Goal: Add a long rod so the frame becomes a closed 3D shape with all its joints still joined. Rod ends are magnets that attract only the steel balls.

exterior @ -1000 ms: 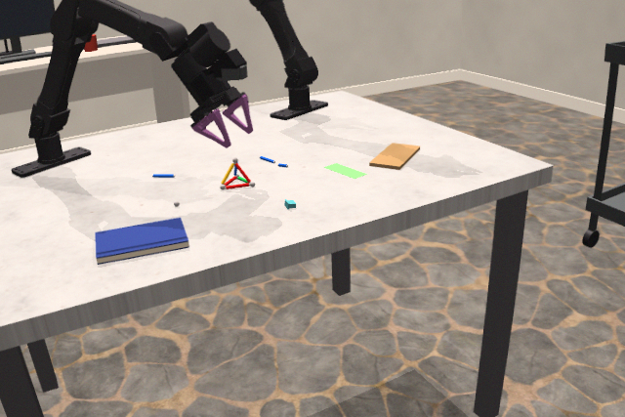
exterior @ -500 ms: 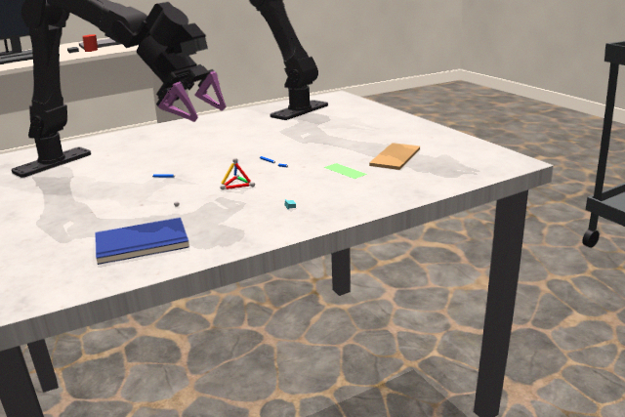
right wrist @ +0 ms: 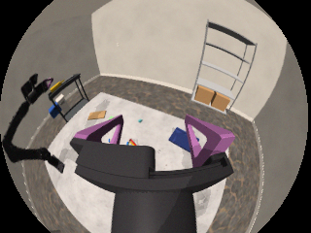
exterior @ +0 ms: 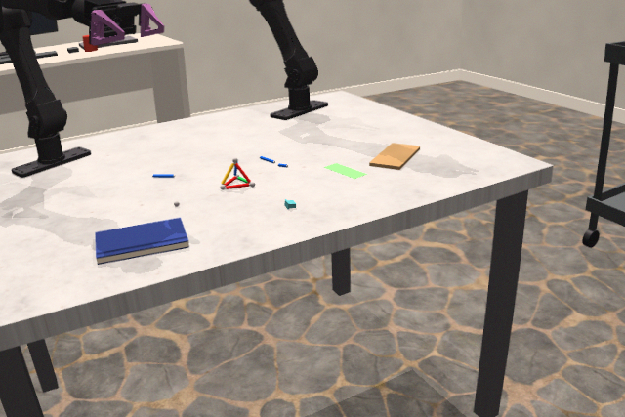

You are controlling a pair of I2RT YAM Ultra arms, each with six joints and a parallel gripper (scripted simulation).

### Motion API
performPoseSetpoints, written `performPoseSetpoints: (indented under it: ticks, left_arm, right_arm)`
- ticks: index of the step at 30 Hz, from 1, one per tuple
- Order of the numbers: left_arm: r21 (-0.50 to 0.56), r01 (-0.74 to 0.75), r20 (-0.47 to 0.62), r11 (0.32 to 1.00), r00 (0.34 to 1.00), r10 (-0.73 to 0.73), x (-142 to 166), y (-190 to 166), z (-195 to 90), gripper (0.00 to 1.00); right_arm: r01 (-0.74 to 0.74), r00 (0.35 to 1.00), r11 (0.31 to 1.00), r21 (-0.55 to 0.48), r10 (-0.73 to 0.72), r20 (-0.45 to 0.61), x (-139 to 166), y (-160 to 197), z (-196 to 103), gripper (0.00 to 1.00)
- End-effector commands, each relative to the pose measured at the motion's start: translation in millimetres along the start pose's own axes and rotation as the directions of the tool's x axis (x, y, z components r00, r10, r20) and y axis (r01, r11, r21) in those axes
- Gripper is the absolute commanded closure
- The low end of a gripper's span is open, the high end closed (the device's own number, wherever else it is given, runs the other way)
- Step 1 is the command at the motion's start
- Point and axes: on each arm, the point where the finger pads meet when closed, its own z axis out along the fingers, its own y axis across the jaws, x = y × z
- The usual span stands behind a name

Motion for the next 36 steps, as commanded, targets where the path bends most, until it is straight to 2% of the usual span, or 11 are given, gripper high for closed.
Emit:
performPoseSetpoints:
  ticks: [1,9,36]
  left_arm:
    - [-0.016,0.008,0.030,1.000,1.000,-0.007,-15.6,5.4,-1.3,0.87]
    - [-0.016,0.008,0.030,1.000,1.000,-0.007,-15.6,5.4,-1.3,0.87]
    - [-0.010,0.008,0.035,1.000,0.999,-0.007,-16.9,3.0,-1.3,0.87]
  right_arm:
    - [-0.019,0.988,1.000,0.016,0.017,0.153,-39.4,-17.4,-28.0,0.00]
    - [-0.040,0.967,0.998,0.052,0.026,0.253,-69.2,-37.0,-55.1,0.00]
    - [-0.036,0.972,0.997,0.063,0.020,0.236,-64.9,-38.8,-53.4,0.00]
